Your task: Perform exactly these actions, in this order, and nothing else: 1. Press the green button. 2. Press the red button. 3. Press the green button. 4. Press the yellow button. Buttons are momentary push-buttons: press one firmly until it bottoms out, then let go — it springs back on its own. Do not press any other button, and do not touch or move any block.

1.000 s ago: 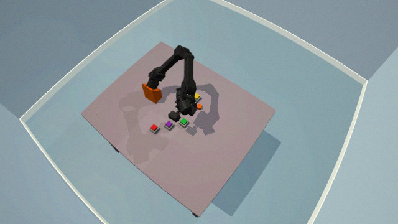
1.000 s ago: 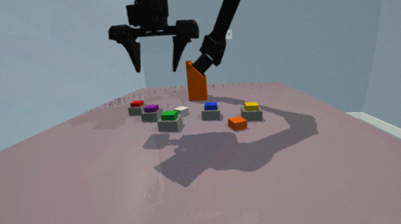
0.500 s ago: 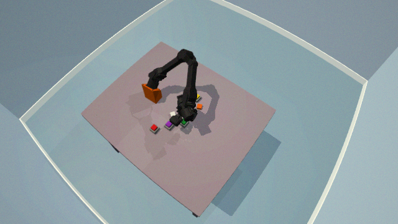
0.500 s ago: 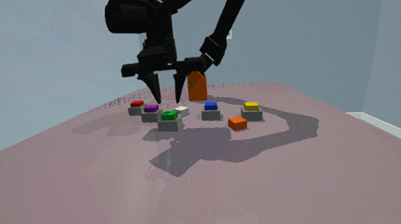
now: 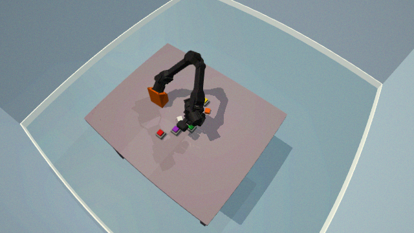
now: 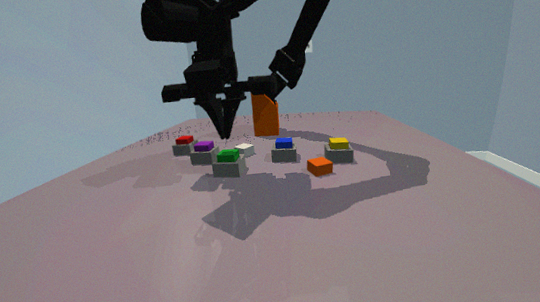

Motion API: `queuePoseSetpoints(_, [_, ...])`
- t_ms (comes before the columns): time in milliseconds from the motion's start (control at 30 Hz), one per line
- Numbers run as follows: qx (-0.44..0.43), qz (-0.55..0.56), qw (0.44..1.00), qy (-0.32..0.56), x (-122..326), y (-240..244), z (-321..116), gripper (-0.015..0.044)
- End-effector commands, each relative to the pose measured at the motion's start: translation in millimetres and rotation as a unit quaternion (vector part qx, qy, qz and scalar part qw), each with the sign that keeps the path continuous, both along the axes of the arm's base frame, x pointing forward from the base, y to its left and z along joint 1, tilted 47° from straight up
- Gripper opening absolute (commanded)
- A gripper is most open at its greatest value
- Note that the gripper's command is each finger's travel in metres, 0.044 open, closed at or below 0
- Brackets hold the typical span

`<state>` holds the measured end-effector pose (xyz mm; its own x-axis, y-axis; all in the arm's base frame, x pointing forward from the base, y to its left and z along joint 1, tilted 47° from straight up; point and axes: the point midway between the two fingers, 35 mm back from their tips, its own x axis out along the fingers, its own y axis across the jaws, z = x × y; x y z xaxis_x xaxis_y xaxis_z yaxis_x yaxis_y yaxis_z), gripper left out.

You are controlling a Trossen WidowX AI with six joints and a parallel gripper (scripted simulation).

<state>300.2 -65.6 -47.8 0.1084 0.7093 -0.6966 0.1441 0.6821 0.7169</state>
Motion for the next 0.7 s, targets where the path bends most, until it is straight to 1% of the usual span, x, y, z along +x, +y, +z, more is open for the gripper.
queuePoseSetpoints(0, [0.002, -0.001, 1.0, 0.001, 0.3, 3.9, -3.1, 0.002])
queuePoseSetpoints(667, [0.003, -0.001, 1.0, 0.001, 3.0, 24.4, -22.4, 0.002])
